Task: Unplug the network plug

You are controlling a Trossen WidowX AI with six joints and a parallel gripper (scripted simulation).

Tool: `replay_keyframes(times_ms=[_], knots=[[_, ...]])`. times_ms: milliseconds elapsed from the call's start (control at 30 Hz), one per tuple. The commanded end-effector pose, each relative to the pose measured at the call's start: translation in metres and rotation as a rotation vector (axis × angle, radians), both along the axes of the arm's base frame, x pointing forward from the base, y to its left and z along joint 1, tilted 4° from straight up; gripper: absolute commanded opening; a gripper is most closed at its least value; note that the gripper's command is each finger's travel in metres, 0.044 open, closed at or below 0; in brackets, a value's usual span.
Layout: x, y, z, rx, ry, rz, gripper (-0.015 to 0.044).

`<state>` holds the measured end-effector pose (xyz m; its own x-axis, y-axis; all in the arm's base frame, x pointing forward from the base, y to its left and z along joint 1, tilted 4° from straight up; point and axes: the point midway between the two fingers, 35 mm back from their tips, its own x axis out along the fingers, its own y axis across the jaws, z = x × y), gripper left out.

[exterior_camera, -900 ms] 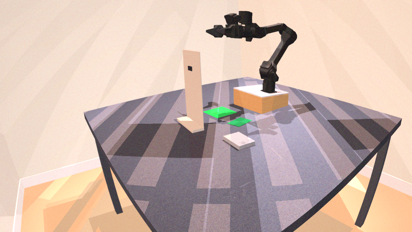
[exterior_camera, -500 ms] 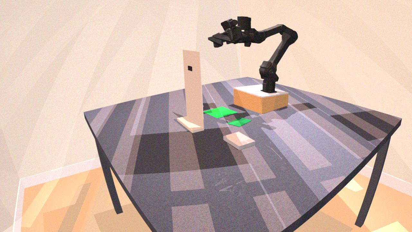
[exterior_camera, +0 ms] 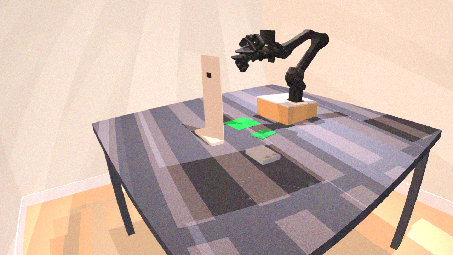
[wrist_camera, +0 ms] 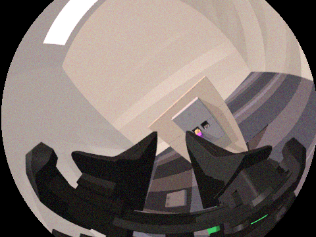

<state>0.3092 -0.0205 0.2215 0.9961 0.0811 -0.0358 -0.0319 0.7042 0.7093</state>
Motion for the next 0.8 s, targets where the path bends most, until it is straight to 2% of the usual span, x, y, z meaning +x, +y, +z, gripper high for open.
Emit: replay_keyframes(times_ms=[0,600,767], knots=[[-0.006,-0.001,-0.014,0.146,0.015,0.014,0.0156],[-0.040,-0.001,-0.072,0.768,0.116,0.052,0.0156],[-0.042,-0.001,-0.074,0.791,0.120,0.052,0.0156]])
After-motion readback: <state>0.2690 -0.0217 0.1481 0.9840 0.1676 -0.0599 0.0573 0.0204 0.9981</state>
